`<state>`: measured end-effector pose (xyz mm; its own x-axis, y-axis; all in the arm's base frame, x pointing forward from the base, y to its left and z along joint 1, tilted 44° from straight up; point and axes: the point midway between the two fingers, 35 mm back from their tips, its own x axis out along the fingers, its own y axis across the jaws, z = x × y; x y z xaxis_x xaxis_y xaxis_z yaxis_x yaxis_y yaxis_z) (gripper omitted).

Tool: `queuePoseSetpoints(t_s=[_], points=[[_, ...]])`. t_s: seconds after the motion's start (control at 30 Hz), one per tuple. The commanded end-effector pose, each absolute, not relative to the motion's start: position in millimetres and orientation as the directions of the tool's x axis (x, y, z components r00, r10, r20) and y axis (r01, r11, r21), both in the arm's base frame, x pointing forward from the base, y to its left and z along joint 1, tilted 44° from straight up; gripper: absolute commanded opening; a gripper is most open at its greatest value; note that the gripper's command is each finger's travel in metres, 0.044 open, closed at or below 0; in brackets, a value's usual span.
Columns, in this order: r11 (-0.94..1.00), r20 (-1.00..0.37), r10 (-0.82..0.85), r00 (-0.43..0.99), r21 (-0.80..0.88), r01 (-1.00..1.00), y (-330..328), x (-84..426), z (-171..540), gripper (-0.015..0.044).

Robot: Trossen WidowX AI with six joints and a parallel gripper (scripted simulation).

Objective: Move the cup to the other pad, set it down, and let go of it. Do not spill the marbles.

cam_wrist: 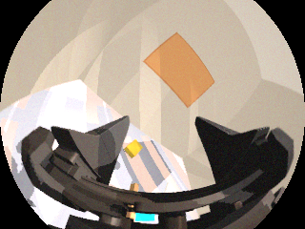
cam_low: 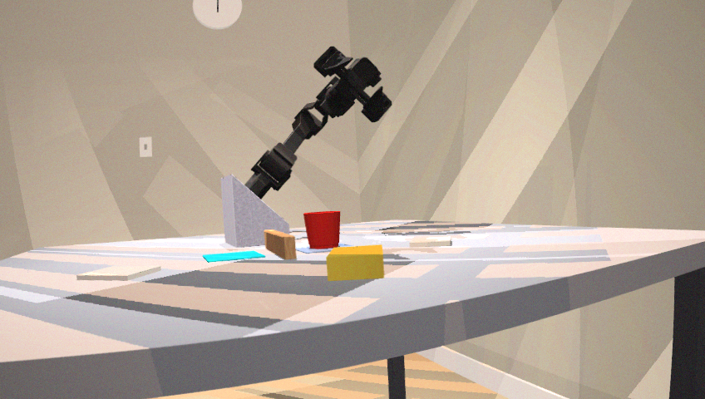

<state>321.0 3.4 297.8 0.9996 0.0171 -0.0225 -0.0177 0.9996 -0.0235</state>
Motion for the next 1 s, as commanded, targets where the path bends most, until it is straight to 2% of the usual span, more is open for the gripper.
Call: queuePoseSetpoints(t_s=[0.0, 0.03, 0.13, 0.27, 0.3, 0.4, 0.5, 0.57, 0.63, 0.97], points=[[1.000, -0.038, 0.022, 0.999, -0.016, -0.023, 4.0, 322.5, 294.6, 0.0374], [0.999, -0.085, 0.039, 0.996, 0.008, -0.038, 5.8, 326.6, 284.9, 0.0348], [0.983, -0.346, 0.132, 0.929, 0.170, -0.076, 15.4, 340.9, 229.1, 0.0269], [0.909, -0.645, 0.272, 0.714, 0.416, 0.029, 28.8, 336.8, 156.8, 0.0164], [0.881, -0.700, 0.309, 0.644, 0.466, 0.084, 32.3, 332.1, 141.2, 0.0148], [0.769, -0.806, 0.423, 0.413, 0.561, 0.307, 42.1, 312.3, 102.6, 0.0148], [0.626, -0.819, 0.545, 0.179, 0.540, 0.562, 53.5, 288.9, 78.7, 0.0148], [0.519, -0.778, 0.627, 0.039, 0.454, 0.724, 61.2, 274.2, 70.6, 0.0148], [0.446, -0.733, 0.679, -0.041, 0.368, 0.816, 66.0, 265.9, 68.3, 0.0148], [0.437, -0.726, 0.686, -0.050, 0.355, 0.826, 66.1, 265.8, 67.7, 0.0148]])
